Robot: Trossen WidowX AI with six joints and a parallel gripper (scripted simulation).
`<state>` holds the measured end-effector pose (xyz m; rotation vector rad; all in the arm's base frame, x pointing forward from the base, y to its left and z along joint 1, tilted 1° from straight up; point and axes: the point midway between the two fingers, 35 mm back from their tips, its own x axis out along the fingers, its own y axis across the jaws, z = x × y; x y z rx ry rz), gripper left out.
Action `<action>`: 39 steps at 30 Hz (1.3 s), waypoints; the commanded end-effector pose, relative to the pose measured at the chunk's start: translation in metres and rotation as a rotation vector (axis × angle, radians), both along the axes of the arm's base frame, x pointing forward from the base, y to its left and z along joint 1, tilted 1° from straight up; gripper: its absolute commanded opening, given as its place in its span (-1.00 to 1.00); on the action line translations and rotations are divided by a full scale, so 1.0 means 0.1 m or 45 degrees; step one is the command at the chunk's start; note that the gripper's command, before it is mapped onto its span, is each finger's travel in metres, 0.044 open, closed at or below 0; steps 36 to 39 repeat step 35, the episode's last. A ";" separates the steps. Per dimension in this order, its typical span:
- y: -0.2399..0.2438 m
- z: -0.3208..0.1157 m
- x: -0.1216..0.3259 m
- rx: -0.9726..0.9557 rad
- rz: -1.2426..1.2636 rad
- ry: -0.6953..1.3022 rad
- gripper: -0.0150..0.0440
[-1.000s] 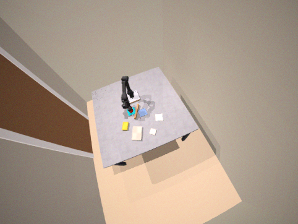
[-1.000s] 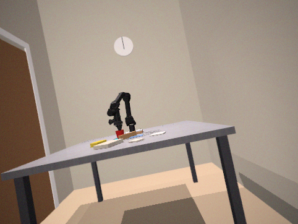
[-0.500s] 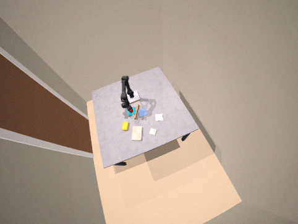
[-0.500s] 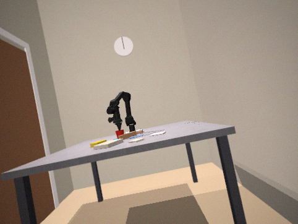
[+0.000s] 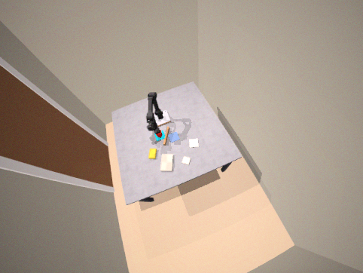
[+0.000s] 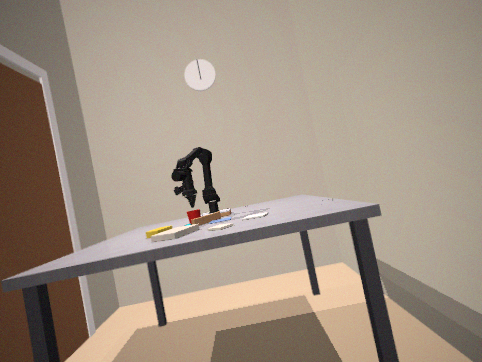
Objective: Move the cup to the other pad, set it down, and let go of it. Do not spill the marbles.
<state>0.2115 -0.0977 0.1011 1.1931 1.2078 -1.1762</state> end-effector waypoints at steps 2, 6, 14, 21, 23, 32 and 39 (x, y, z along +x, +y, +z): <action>0.00 0.00 0.00 0.000 0.000 0.000 0.12; 0.00 0.00 0.00 0.000 0.000 0.000 0.48; -0.01 0.11 0.01 0.000 0.001 -0.001 1.00; -0.01 0.34 0.01 0.001 0.003 -0.004 1.00; -0.01 0.40 0.01 0.001 0.003 -0.005 1.00; -0.02 0.64 0.00 0.002 0.005 -0.007 1.00; -0.03 0.61 0.01 -0.003 0.000 -0.006 1.00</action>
